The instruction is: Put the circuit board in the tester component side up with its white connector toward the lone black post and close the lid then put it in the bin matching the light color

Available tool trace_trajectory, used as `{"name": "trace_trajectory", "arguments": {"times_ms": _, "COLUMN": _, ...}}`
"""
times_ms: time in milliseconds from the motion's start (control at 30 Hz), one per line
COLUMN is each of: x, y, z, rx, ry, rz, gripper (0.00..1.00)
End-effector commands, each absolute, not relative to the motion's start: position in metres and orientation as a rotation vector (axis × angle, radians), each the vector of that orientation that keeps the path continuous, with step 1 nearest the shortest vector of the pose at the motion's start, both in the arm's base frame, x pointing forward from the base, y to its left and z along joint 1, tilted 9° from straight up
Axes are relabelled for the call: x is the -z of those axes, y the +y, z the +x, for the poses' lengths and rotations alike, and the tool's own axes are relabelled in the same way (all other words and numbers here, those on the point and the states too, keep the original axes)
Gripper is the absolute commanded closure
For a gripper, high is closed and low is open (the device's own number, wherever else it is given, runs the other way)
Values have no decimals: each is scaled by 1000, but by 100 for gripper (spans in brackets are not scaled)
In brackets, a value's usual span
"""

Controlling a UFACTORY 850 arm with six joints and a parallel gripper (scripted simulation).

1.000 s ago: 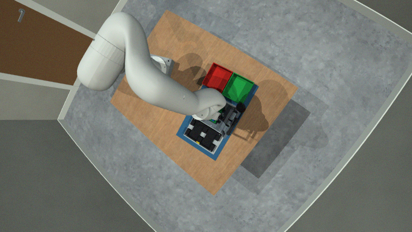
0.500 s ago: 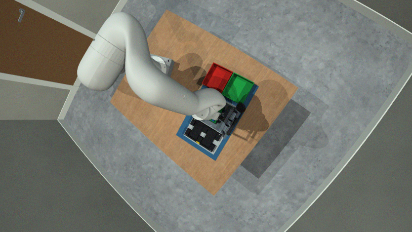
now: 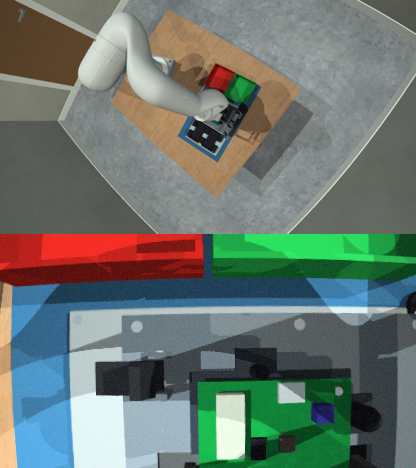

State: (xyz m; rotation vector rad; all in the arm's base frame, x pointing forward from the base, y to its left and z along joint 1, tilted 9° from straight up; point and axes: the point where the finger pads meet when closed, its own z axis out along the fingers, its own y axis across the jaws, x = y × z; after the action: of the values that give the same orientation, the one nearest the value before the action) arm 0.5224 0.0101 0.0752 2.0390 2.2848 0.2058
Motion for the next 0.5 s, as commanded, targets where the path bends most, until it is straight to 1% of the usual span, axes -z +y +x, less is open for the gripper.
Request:
{"name": "trace_trajectory", "arguments": {"times_ms": 0, "x": -76, "y": 10, "z": 524, "rx": -209, "ry": 2282, "rz": 2037, "gripper": 21}}
{"name": "trace_trajectory", "arguments": {"times_ms": 333, "x": -73, "y": 10, "z": 524, "rx": -209, "ry": 2282, "rz": 2037, "gripper": 21}}
{"name": "trace_trajectory", "arguments": {"times_ms": 367, "x": -73, "y": 10, "z": 524, "rx": -209, "ry": 2282, "rz": 2037, "gripper": 0}}
{"name": "trace_trajectory", "arguments": {"times_ms": 467, "x": -73, "y": 10, "z": 524, "rx": -209, "ry": 2282, "rz": 2037, "gripper": 0}}
